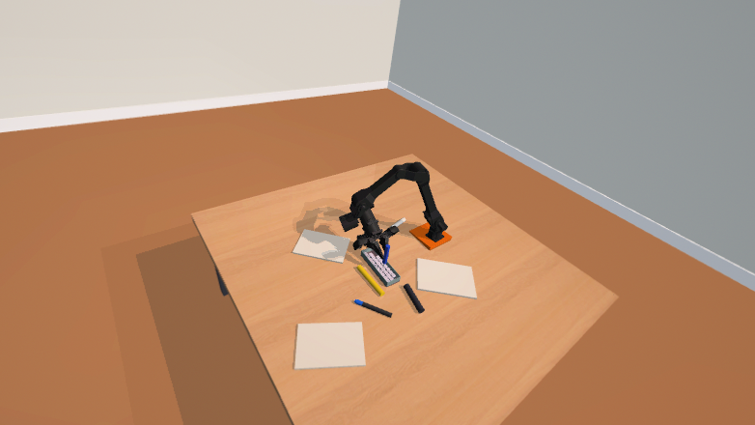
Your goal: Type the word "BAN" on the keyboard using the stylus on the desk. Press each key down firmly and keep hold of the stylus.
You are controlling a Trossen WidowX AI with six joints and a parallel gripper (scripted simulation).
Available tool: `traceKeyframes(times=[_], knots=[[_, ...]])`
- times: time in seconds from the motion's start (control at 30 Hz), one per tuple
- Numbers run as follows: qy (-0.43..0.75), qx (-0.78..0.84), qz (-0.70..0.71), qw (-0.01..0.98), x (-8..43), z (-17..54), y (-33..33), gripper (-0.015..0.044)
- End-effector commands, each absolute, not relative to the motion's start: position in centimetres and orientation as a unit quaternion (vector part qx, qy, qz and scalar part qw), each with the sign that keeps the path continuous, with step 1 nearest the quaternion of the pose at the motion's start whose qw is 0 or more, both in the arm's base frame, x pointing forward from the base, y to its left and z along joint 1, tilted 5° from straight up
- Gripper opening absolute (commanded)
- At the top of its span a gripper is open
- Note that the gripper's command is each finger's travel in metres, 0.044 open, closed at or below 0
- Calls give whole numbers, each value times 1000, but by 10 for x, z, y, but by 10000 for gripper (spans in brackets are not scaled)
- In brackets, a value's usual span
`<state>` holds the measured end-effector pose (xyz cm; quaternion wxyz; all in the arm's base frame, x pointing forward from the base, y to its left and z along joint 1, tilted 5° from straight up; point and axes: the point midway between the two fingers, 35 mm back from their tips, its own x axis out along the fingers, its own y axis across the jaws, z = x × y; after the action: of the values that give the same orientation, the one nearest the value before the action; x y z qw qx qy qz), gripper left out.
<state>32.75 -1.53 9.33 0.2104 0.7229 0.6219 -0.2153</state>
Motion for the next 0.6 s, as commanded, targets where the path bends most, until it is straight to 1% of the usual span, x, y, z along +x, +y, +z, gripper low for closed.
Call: traceKeyframes(times=[0.0,0.57], knots=[[622,724,-213,209,327,90,-15,81],[622,724,-213,209,327,83,-16,81]])
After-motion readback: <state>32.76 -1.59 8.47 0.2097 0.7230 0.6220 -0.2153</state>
